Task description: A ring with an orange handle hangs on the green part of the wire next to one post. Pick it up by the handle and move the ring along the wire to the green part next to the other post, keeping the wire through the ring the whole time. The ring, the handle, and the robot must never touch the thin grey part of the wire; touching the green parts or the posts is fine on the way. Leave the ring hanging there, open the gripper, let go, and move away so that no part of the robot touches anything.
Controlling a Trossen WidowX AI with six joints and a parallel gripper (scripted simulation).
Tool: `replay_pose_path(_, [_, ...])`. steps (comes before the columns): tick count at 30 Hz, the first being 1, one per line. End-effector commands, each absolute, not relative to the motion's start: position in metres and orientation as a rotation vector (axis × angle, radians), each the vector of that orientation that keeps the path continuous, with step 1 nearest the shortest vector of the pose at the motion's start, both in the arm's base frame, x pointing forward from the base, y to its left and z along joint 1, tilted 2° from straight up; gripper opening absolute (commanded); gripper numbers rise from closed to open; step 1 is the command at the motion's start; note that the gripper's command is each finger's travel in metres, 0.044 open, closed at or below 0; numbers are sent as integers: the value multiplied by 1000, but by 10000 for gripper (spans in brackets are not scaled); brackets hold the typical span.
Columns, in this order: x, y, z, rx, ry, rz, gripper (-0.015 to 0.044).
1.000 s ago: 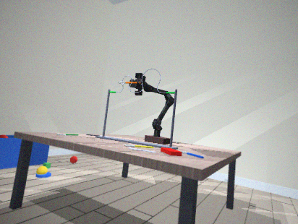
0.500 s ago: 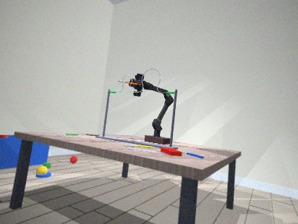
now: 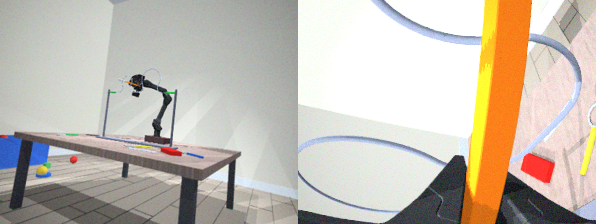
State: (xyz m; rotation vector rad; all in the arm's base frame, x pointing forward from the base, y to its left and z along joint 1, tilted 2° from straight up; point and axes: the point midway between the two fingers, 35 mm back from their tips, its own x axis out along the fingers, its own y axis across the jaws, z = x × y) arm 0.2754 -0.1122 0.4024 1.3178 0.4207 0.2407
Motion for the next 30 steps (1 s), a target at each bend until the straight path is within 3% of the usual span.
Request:
replay_pose_path(1, [275,-113,401,1248,426,221,-150])
replay_pose_path(30, [274,-128,375,790,485,67,-150])
